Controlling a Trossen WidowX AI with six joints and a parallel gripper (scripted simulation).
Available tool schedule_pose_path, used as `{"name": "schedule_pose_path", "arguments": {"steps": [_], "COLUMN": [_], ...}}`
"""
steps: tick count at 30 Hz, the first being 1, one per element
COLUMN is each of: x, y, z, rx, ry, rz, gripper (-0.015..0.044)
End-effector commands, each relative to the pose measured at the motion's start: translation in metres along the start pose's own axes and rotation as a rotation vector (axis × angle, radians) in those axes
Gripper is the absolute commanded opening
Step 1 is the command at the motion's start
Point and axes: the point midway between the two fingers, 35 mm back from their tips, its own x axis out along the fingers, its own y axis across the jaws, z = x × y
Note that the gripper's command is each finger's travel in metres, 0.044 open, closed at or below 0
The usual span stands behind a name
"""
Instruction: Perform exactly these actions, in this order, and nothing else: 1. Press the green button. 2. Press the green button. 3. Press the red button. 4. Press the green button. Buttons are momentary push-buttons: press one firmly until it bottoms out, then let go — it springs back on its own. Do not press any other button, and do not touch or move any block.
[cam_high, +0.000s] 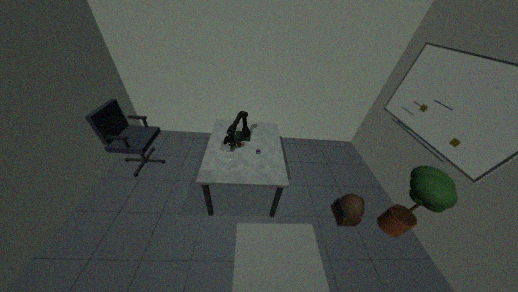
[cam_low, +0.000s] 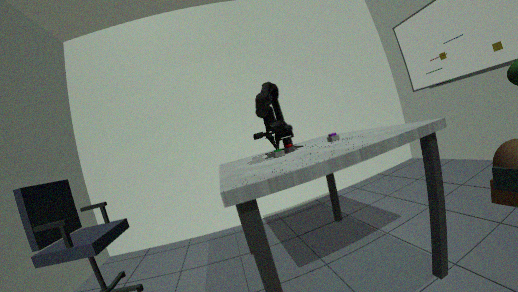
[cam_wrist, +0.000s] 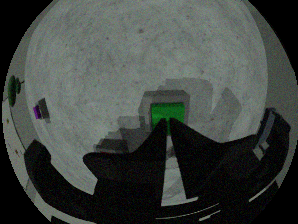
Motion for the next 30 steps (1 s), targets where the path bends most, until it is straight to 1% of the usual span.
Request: {"name": "schedule_pose_path", "arguments": {"steps": [1,8,30], "x": [-0.026,-0.028,0.005], "y": [-0.001,0.0,-0.001], "z": [0.0,0.0,0.0], "rx": [0.002,0.003,0.003], "ry": [-0.001,0.0,0.0], "rz": [-0.006,-0.006,-0.006], "gripper": [0.002,0.002,0.002]}}
